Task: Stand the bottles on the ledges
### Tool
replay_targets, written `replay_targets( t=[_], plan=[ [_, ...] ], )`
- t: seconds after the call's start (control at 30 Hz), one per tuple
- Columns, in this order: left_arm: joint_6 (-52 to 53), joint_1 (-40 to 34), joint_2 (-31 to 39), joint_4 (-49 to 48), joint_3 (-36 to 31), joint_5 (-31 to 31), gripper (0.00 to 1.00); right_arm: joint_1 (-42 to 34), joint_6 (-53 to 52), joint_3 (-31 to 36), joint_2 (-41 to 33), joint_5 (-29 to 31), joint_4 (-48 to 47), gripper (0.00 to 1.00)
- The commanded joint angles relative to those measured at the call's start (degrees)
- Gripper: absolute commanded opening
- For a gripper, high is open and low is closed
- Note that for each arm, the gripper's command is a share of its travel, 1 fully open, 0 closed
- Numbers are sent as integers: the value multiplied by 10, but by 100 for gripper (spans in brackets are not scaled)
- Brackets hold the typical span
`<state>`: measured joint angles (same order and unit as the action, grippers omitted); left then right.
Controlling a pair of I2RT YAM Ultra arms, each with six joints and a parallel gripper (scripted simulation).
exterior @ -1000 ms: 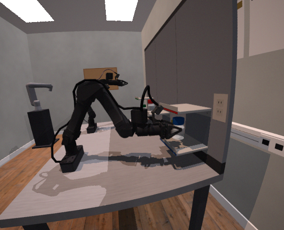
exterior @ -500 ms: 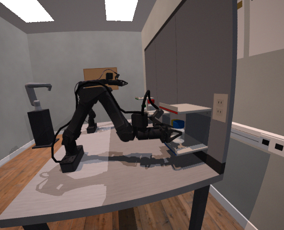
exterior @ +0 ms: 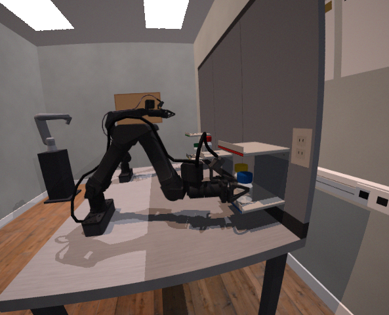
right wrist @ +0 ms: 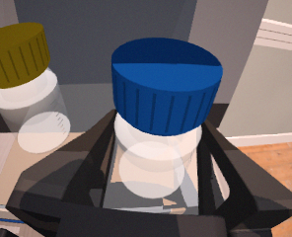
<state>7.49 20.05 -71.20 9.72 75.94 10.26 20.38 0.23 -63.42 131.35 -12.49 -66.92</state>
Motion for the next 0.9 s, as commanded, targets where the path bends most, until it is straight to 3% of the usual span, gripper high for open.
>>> replay_targets(
  t=[0.0,0.2,0.33,0.6,0.67,0.87],
  plan=[
    [4,7,2,7,16,7,100,-1,-1,-13,-7,0,-24,52],
    [8,7,2,12,16,12,100,-1,-1,-13,-7,0,-24,52],
    [8,7,13,-50,-19,13,100,-1,-1,-13,-7,0,-24,52],
    [9,11,39,-219,-199,17,100,-1,-1,-13,-7,0,-24,52],
    [9,11,39,-219,-199,17,100,-1,-1,-13,-7,0,-24,52],
    [8,15,17,-345,-326,21,100,-1,-1,-13,-7,0,-24,52]
  ],
)
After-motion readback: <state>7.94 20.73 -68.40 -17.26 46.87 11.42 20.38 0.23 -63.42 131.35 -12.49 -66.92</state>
